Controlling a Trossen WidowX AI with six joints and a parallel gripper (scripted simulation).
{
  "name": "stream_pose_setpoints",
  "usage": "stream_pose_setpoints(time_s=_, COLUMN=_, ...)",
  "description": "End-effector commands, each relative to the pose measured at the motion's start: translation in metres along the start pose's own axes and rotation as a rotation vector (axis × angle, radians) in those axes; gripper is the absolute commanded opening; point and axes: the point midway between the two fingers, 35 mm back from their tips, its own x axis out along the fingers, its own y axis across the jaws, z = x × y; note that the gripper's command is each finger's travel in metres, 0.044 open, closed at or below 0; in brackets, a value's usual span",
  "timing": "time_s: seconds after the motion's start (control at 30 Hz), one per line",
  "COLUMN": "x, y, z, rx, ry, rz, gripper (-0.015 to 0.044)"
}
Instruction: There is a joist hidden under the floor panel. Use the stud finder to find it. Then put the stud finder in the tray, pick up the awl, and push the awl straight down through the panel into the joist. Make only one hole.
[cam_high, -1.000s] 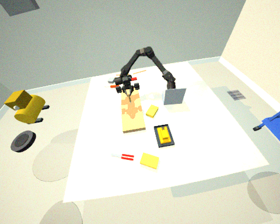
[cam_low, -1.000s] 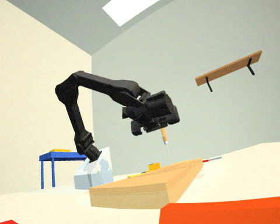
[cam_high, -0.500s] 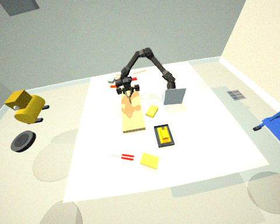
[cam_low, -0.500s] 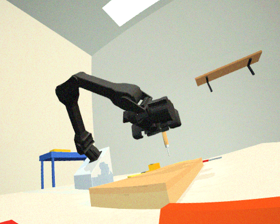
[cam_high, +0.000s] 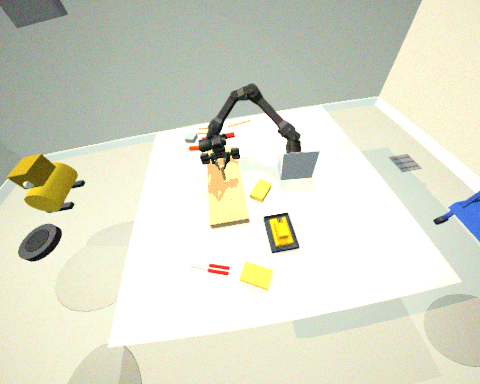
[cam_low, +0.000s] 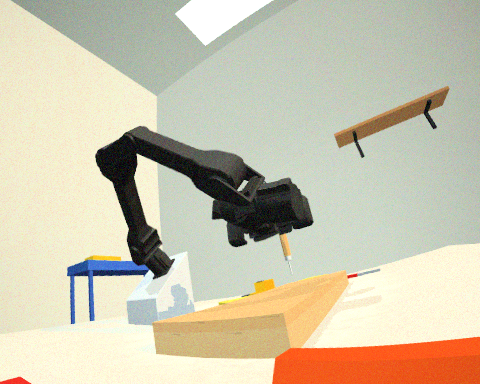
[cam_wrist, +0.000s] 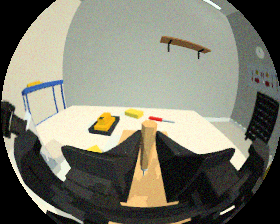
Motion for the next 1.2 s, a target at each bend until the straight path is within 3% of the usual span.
stream_pose_setpoints(time_s=0.0, x=0.001, y=0.000, z=-0.005, rx=-0.002, ry=-0.001, rz=0.001, gripper=0.0000)
stream_pose_setpoints(time_s=1.17, x=0.005, y=0.001, z=-0.039, rx=-0.002, ry=0.000, rz=0.001, gripper=0.0000)
